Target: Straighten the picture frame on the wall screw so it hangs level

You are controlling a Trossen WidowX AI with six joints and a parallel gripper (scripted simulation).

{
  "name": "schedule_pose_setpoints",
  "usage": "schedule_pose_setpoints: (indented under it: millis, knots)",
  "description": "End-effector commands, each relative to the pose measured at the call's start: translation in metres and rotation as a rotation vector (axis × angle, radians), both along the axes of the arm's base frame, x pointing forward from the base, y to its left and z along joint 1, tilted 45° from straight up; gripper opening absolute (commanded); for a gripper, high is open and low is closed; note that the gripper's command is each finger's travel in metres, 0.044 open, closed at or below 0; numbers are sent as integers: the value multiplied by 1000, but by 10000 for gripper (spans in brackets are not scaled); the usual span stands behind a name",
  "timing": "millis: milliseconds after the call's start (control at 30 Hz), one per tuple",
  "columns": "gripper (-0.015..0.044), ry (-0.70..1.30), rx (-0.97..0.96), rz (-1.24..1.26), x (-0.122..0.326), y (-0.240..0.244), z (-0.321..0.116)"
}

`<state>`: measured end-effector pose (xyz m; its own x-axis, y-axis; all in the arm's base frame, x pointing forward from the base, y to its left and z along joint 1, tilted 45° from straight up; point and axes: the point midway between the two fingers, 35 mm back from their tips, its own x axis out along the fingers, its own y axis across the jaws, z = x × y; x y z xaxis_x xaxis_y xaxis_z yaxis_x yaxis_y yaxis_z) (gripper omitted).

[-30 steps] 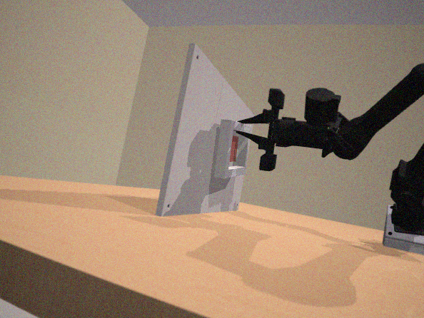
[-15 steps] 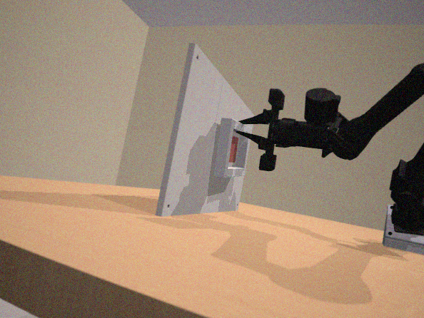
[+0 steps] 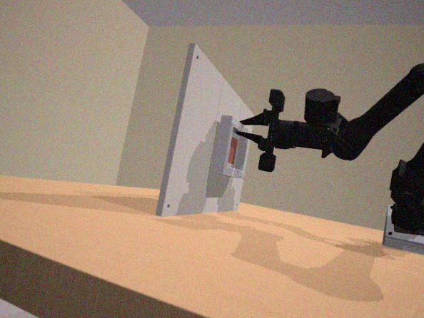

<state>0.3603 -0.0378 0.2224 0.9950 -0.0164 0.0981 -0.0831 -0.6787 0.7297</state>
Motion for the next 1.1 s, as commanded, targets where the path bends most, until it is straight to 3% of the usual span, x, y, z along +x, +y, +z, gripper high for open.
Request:
schedule_pose_setpoints:
  millis: [0, 167, 500, 667, 1067]
  knots:
    - [0, -1, 28, 2, 0, 0, -1]
    - [0, -2, 53, 5, 0, 0, -1]
    - [260, -1, 30, 3, 0, 0, 0]
    - [260, 0, 23, 2, -5, 0, 1]
    - [260, 7, -113, -16, -91, 2, -7]
